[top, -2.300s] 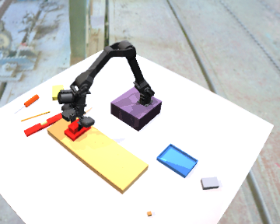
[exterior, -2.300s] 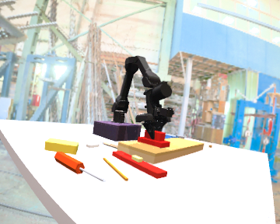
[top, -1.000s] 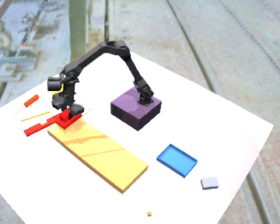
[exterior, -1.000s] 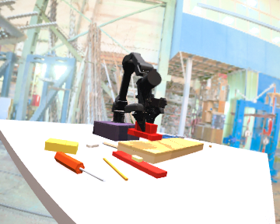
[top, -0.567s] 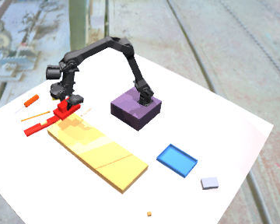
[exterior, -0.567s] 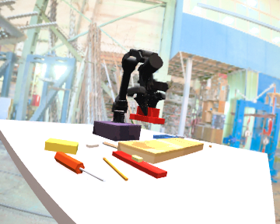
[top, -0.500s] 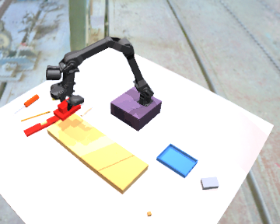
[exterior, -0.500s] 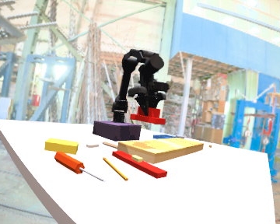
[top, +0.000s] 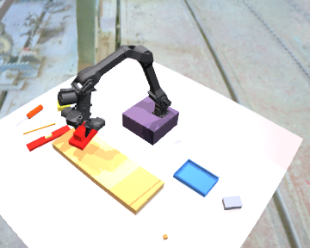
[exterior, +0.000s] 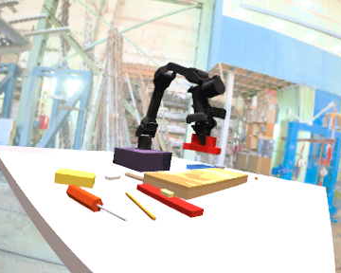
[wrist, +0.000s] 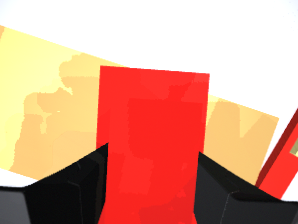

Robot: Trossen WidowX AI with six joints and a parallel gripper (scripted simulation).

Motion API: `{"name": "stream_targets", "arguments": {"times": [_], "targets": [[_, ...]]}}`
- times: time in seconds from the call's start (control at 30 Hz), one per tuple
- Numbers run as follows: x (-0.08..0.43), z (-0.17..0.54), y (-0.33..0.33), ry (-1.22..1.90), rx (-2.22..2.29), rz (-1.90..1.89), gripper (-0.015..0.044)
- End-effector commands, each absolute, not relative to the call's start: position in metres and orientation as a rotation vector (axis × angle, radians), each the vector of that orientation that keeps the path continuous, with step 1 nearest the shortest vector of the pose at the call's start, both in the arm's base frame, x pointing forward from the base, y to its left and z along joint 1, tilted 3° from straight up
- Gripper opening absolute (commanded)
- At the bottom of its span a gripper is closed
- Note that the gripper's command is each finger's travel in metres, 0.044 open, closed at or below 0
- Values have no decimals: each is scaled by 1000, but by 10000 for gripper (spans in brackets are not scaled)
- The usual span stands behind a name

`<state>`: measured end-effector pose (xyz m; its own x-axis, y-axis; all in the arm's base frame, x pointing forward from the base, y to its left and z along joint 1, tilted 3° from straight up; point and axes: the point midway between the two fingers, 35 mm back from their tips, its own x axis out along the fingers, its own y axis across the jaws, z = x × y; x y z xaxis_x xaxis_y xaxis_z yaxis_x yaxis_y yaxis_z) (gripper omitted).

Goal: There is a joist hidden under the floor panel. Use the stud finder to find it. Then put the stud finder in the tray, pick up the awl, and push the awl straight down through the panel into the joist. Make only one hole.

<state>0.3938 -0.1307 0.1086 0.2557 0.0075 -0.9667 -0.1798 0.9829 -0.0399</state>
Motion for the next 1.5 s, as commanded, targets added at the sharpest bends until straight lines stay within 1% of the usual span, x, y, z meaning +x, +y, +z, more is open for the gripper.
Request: {"name": "stream_targets", "arguments": {"times": [0.0, 0.33, 0.7, 1.07, 1.47], "targets": [[401, 112, -102, 1285, -194, 184, 0], [407, 107, -29, 1271, -297, 336, 0], [400, 101, 49, 1249, -411, 502, 0], [377, 95, 124, 1220, -525, 667, 0], [337, 88, 197, 1181, -650, 846, 0]]}}
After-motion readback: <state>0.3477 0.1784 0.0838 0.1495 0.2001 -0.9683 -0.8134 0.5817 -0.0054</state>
